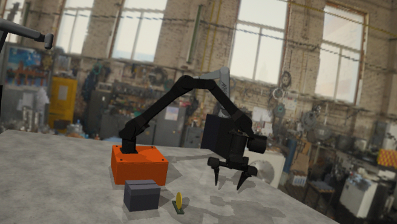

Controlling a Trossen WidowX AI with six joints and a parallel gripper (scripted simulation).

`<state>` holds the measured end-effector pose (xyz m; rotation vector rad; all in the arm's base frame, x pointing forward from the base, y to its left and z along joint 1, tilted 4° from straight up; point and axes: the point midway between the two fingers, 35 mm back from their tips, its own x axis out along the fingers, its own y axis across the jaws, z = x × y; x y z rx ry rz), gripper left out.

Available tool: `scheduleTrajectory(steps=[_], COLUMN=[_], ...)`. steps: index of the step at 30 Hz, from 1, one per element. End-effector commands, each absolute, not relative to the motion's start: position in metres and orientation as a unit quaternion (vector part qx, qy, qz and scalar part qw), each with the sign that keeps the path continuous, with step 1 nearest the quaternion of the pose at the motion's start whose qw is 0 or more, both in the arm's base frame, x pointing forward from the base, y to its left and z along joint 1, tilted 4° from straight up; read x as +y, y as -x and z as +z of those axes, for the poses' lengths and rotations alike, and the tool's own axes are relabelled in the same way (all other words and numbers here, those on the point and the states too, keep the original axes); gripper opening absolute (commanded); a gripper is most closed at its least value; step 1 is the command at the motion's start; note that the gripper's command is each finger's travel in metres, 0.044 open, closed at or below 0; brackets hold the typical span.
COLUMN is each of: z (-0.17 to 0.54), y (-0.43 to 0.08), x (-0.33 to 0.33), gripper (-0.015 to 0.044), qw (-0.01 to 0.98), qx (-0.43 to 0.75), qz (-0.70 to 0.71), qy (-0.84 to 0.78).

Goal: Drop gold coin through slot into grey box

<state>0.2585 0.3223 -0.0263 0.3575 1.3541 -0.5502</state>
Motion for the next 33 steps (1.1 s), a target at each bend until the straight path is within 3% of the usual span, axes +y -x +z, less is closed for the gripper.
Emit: scheduleTrajectory(steps=[1,9,16,33], z=[-0.025,0.033,0.065,0.029], y=[-0.26,-0.299,-0.293,-0.296], x=[0.32,0.203,0.109,0.103], gripper=[0.0374,0.0164,0.0161,0.0161], qw=[0.73,0.719,0.717,0.717], qx=[0.616,0.668,0.69,0.69], qz=[-0.248,-0.167,-0.088,-0.087], qy=[-0.161,-0.094,-0.048,-0.047])
